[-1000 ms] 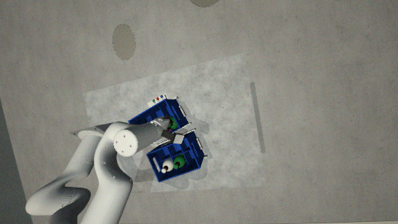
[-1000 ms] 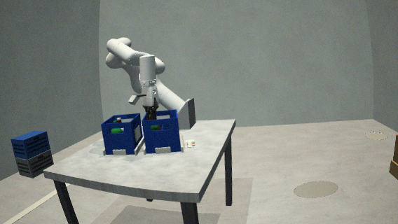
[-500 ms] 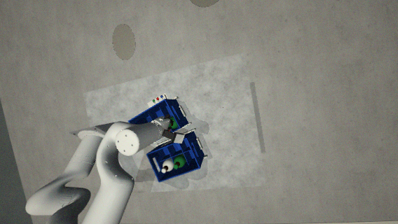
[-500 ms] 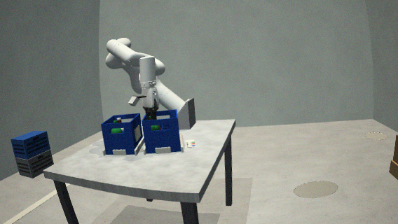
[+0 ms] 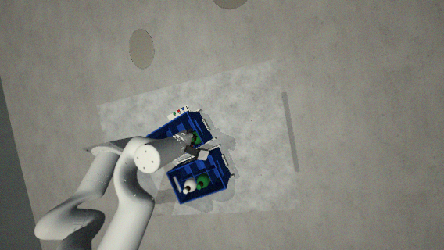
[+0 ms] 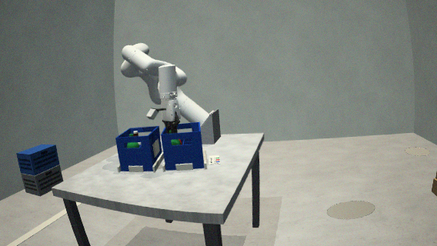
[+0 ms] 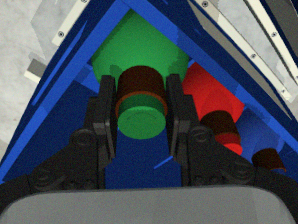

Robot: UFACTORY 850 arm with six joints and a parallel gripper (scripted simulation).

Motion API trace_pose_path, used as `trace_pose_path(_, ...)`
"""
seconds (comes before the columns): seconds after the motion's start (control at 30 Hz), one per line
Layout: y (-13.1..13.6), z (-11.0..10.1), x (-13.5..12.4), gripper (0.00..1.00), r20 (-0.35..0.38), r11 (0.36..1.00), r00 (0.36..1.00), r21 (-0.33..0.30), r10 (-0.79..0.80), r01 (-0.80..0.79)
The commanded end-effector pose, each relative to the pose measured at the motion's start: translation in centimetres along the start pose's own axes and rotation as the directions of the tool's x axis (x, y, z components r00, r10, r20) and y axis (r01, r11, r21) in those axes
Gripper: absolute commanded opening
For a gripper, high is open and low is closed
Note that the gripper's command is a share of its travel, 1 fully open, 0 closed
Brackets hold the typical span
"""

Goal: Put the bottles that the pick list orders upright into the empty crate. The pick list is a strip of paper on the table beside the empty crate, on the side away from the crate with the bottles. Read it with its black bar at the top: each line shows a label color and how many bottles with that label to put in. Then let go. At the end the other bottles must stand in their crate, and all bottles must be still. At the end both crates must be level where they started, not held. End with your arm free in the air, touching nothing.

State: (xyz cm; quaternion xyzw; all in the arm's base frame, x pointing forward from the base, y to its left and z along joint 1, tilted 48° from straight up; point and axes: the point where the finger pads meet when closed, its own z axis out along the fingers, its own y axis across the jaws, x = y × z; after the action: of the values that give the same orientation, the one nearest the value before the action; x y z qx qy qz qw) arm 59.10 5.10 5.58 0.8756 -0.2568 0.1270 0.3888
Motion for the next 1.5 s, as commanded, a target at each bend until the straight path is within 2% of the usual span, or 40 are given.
trace_pose_path(0.0, 0.0, 0.1, 0.1, 0.00, -0.001, 1.000, 1.000, 0.002, 0.001, -0.001)
trace_pose_path(1.47, 0.0, 1.6, 0.1, 0.00, -0.001, 1.000, 1.000, 0.002, 0.001, -0.001)
